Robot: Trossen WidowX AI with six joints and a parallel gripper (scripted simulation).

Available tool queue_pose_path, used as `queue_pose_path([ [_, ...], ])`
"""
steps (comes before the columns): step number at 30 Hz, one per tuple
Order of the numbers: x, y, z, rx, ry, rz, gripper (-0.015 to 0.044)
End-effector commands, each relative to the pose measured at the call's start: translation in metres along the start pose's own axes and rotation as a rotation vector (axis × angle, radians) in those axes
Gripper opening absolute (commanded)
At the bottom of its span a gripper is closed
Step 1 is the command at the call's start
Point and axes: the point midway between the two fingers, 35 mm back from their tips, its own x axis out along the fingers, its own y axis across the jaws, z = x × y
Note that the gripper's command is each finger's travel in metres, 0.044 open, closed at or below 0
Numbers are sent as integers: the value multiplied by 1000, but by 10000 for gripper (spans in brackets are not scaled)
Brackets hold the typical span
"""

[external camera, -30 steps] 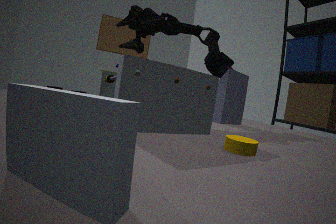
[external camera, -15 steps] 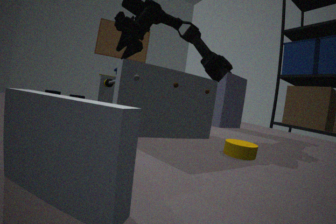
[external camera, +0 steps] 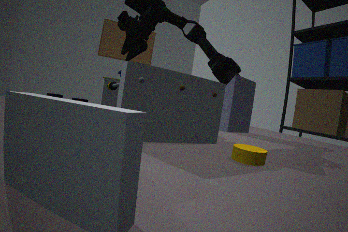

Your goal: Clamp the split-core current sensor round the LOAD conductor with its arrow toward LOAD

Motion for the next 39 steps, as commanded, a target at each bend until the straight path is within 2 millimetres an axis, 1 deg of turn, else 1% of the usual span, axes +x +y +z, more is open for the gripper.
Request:
queue_pose_path([
  [1, 1, 1, -1, -3, 3, -5, 440],
  [5, 1, 1, -1, -3, 3, -5, 440],
  [6, 1, 4, -2, -8, 5, -2, 414],
  [7, 1, 11, -8, -23, 9, 8, 387],
  [8, 1, 22, -17, -47, 15, 23, 361],
  [11, -1, 60, -55, -140, 41, 76, 287],
  [15, -5, 95, -110, -259, 75, 127, 287],
  [17, -8, 107, -141, -325, 94, 147, 287],
  [19, -10, 115, -173, -393, 113, 161, 287],
  [21, -11, 118, -206, -462, 133, 170, 287],
  [22, -11, 118, -218, -487, 140, 171, 287],
  [23, -12, 117, -224, -500, 143, 172, 287],
  [24, -12, 117, -225, -503, 144, 172, 287],
  [31, -10, 118, -225, -503, 144, 172, 287],
  [39, 2, 121, -227, -503, 145, 175, 287],
])
